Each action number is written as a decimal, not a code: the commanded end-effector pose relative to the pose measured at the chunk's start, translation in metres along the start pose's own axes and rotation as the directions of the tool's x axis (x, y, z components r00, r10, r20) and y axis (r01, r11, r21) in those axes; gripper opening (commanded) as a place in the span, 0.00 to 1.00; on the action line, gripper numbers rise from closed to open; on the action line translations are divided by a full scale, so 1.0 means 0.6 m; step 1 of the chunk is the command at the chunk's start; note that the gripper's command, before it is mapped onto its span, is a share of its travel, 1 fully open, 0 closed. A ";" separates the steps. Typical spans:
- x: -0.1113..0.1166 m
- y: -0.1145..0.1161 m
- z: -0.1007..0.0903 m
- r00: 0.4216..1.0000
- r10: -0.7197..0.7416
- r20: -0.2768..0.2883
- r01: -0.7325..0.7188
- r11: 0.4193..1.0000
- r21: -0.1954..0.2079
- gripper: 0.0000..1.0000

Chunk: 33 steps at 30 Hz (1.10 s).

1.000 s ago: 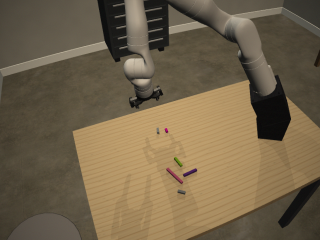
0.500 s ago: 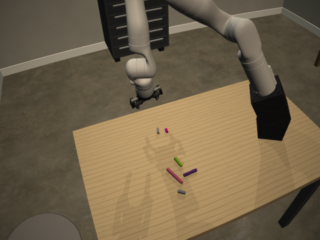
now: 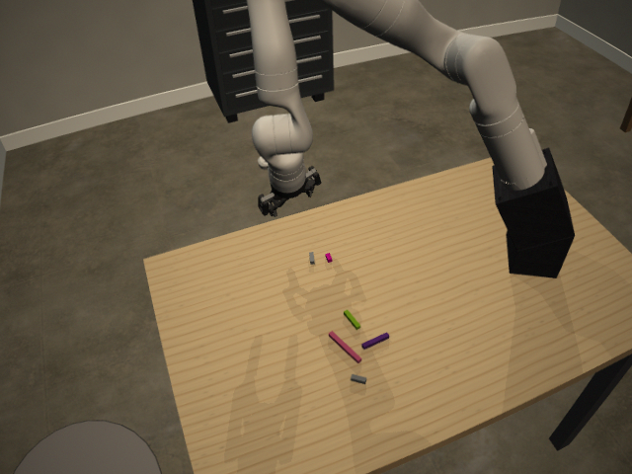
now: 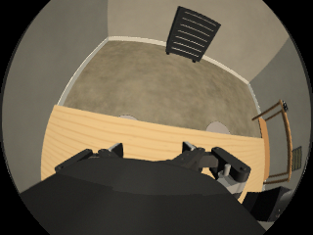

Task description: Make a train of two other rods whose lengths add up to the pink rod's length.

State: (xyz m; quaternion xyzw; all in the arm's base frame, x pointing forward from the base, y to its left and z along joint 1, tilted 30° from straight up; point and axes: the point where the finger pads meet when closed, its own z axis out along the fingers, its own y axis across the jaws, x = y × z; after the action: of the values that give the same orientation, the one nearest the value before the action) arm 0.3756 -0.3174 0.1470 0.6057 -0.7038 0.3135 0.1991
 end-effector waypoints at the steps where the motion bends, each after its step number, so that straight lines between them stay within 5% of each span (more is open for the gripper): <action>1: 0.003 0.002 0.004 1.000 -0.012 -0.001 0.012 1.000 0.001 1.00; 33: 0.002 0.010 0.020 0.983 -0.181 -0.004 0.181 0.983 0.036 1.00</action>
State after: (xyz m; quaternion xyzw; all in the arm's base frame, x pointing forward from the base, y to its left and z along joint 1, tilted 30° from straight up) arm 0.3747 -0.3236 0.1410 0.6639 -0.6460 0.3111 0.2125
